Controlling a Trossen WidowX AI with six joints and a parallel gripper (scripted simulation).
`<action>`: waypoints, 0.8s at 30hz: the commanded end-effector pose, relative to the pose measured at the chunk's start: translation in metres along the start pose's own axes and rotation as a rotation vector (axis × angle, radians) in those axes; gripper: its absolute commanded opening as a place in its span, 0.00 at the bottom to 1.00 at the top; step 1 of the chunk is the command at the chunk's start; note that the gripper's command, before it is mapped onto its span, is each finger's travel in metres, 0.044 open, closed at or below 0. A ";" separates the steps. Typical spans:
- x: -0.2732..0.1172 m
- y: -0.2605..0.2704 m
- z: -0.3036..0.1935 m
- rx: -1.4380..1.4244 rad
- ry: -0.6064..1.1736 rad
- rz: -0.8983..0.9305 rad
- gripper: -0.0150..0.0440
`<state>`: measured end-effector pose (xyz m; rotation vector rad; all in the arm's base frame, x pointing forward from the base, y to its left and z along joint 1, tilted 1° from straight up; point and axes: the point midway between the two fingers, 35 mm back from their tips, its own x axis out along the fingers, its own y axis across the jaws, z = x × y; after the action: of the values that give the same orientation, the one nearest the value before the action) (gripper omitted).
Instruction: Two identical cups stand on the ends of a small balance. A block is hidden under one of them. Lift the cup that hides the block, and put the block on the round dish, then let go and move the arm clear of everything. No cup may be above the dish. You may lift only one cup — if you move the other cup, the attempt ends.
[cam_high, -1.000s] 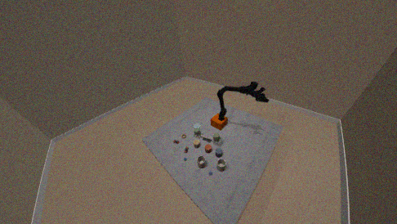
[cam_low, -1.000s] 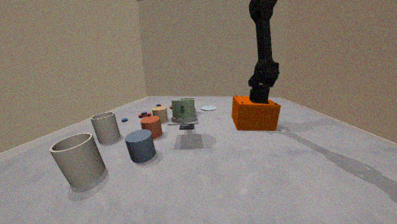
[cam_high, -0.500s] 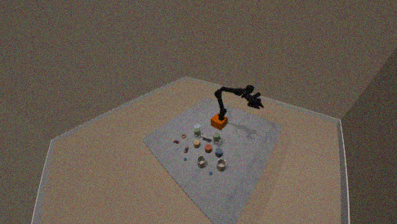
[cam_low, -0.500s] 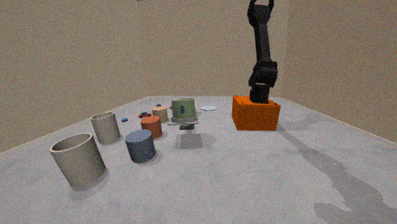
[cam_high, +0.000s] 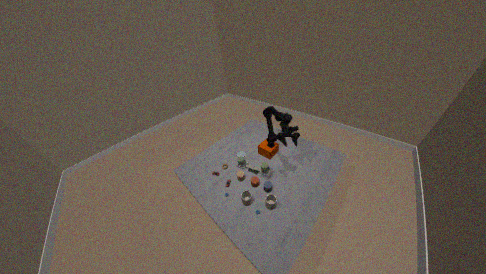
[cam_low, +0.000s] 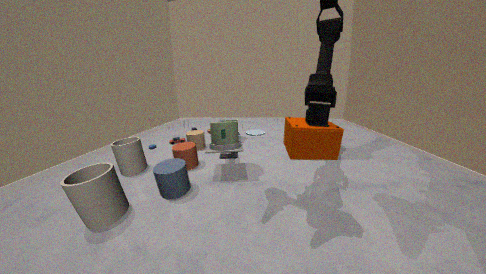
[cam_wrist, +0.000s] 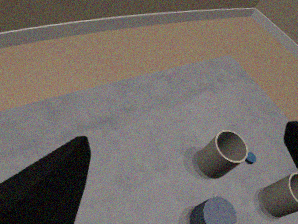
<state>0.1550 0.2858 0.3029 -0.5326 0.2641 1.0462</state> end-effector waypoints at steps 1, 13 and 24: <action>-0.006 -0.031 -0.035 0.046 0.073 -0.056 1.00; -0.054 -0.100 -0.152 0.298 0.280 -0.262 1.00; -0.108 -0.107 -0.243 0.596 0.388 -0.444 1.00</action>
<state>0.2142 0.0496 0.1909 -0.2761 0.7049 0.4401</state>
